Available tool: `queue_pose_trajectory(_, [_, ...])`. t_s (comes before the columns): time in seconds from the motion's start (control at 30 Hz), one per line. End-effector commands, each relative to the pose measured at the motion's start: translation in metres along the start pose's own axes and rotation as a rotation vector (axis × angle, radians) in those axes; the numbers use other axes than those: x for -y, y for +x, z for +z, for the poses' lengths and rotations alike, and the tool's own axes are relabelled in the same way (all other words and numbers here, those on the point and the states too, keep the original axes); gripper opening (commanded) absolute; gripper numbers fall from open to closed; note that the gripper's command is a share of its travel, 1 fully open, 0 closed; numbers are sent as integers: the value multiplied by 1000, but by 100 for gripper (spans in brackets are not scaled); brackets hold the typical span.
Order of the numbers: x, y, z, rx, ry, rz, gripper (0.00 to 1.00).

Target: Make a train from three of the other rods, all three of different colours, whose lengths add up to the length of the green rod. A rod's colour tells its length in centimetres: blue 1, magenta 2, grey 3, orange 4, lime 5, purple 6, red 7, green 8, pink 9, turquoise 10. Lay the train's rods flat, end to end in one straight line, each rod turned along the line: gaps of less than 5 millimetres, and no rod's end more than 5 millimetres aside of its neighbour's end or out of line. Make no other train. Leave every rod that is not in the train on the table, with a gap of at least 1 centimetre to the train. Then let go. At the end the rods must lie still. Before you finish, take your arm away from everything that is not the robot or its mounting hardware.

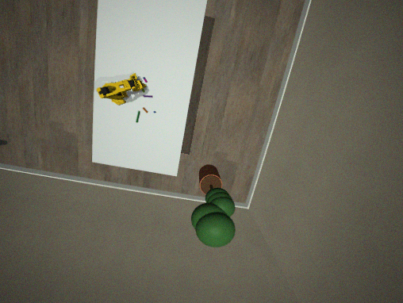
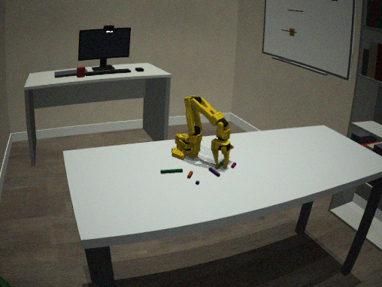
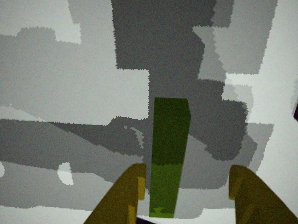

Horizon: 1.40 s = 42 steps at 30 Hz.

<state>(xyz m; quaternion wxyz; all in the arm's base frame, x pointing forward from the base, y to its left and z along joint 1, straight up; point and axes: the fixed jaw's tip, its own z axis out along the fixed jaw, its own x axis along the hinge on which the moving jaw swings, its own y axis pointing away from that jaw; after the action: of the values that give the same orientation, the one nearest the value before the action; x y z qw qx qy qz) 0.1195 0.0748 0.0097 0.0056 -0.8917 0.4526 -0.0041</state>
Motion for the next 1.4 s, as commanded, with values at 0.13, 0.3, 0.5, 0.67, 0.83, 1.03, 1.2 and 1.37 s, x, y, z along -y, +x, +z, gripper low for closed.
queue_pose_trajectory(0.13, [13,2,-8,-4,80,1,19])
queue_pose_trajectory(0.3, [13,2,-8,-4,80,1,19])
queue_pose_trajectory(0.5, [11,2,-6,-3,63,1,19])
queue_pose_trajectory(0.67, [11,2,-6,-3,63,1,19])
queue_pose_trajectory(0.83, [11,2,-6,-3,63,1,19])
queue_pose_trajectory(1.03, [11,2,-6,-3,63,1,19])
queue_pose_trajectory(1.2, [11,2,-6,-3,63,1,18])
queue_pose_trajectory(1.37, [11,2,-6,-3,63,1,18])
